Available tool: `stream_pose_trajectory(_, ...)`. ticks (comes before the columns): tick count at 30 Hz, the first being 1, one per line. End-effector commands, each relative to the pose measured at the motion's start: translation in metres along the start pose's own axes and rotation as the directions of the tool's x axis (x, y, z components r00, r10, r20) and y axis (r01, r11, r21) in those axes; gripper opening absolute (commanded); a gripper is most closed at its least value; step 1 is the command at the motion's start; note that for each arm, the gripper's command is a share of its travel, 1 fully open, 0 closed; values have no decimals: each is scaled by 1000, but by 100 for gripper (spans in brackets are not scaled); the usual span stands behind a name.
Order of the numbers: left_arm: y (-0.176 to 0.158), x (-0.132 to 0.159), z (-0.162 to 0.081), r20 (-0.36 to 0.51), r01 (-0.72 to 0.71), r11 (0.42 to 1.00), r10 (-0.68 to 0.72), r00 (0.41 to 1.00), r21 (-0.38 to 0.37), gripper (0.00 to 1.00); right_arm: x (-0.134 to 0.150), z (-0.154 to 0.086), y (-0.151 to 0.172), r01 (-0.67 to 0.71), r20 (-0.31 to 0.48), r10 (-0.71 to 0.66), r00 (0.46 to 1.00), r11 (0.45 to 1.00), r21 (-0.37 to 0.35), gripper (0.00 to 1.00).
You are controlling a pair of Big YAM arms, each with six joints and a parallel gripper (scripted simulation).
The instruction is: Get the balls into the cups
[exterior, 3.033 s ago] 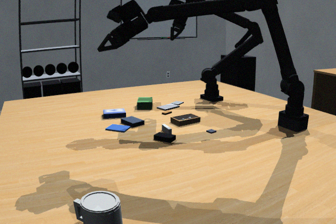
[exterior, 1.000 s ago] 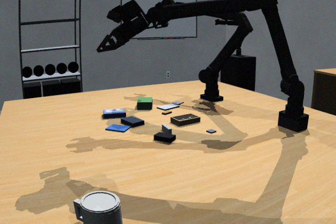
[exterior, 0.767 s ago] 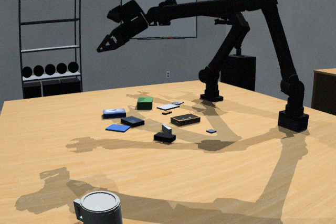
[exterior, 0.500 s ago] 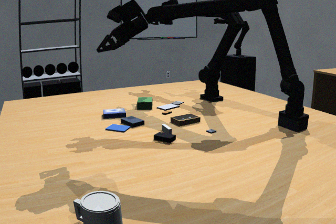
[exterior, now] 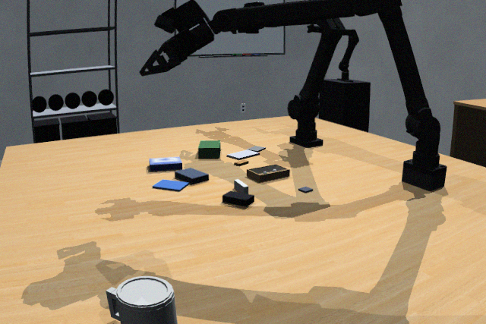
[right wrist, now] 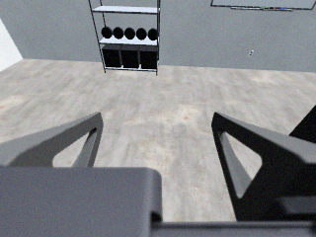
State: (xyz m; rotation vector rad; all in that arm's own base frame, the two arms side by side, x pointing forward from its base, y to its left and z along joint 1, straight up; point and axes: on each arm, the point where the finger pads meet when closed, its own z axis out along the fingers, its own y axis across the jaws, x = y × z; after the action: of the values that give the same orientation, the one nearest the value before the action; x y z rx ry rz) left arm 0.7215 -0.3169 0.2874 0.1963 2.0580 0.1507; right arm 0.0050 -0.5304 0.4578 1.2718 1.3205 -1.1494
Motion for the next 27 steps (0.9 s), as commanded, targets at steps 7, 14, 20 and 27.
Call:
stream_pose_trajectory(7, 3, -26, -9, 44, 22, 1000, -22, 999, 3, 100, -42, 8, -27, -24, 113, 18, 993, 998, 55, 100)
stream_pose_trajectory(14, 3, -26, -9, 44, 22, 1000, -22, 999, 3, 100, -43, 8, -30, -25, 119, 18, 993, 998, 62, 100)
stream_pose_trajectory(20, -3, -7, -13, 3, 14, 1000, -14, 1000, 16, 100, -43, 8, -30, -25, 119, 18, 993, 998, 62, 100)
stream_pose_trajectory(27, -60, 128, -55, -329, 107, 982, -51, 943, 153, 100, -43, 8, -30, -25, 119, 18, 993, 998, 62, 100)
